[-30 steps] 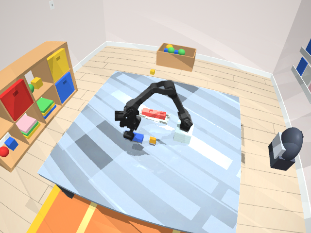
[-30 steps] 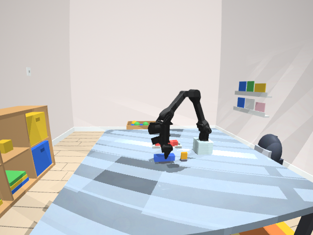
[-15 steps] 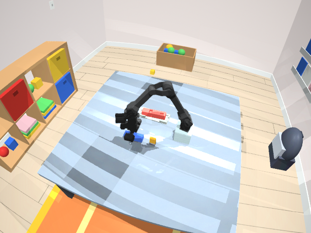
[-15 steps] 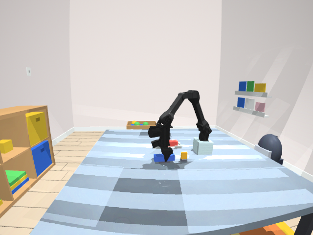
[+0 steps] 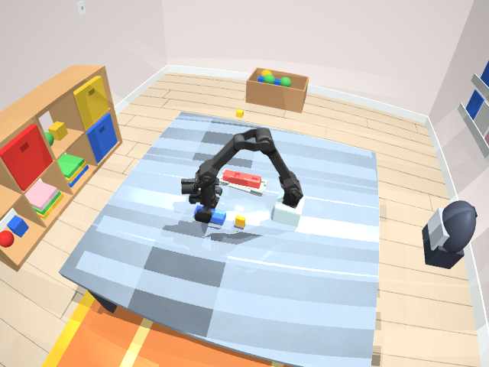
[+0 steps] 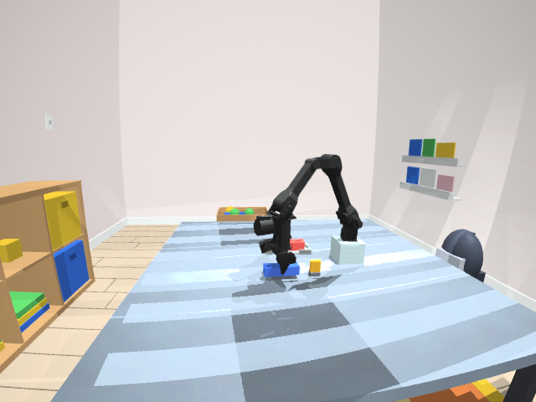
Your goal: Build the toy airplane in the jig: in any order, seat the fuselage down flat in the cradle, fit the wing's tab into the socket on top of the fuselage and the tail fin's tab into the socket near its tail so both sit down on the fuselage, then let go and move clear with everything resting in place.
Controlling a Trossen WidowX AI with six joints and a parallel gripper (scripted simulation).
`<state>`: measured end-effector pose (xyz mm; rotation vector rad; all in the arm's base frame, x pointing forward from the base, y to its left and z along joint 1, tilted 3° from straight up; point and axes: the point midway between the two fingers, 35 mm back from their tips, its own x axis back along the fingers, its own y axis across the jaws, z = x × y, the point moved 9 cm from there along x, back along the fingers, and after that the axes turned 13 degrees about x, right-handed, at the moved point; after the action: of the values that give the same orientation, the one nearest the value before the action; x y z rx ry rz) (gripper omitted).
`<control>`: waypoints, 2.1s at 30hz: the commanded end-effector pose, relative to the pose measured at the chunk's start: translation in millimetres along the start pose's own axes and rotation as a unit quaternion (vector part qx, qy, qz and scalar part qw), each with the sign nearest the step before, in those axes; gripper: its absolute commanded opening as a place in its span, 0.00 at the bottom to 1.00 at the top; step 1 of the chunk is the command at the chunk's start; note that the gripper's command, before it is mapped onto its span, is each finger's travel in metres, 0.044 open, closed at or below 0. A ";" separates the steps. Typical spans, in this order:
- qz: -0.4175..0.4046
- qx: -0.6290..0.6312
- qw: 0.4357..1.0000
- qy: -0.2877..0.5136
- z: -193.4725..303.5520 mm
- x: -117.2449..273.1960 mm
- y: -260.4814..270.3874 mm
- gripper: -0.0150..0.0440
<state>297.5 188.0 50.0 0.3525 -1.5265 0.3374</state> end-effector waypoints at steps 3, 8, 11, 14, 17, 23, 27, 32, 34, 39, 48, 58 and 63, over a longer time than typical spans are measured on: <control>0.000 -0.004 1.000 0.000 -0.5 3.2 0.1 0.30; -0.001 -0.008 1.000 0.000 -1.8 14.7 0.1 0.25; -0.001 -0.009 1.000 0.000 -2.9 22.9 0.2 0.25; -0.001 -0.010 1.000 0.000 -4.1 32.1 0.4 0.25; -0.001 -0.010 1.000 -0.001 -5.0 41.3 0.5 0.25; -0.001 -0.009 1.000 -0.001 -6.0 59.8 0.7 0.25; -0.001 -0.008 1.000 -0.001 -6.1 72.2 0.7 0.25; -0.001 -0.006 1.000 -0.001 -5.5 87.9 0.7 0.25; -0.001 -0.006 1.000 -0.001 -5.0 94.2 0.6 0.25; 0.000 -0.004 1.000 -0.001 -3.3 110.0 0.5 0.25; 0.000 -0.009 1.000 -0.001 -0.4 127.0 -2.0 0.25; 0.002 -0.098 0.995 -0.002 1.0 121.9 -34.2 0.25; 0.002 -0.143 0.990 -0.002 2.9 119.3 -50.5 0.25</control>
<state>316.1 148.2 169.3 0.1648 -1.5472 0.1531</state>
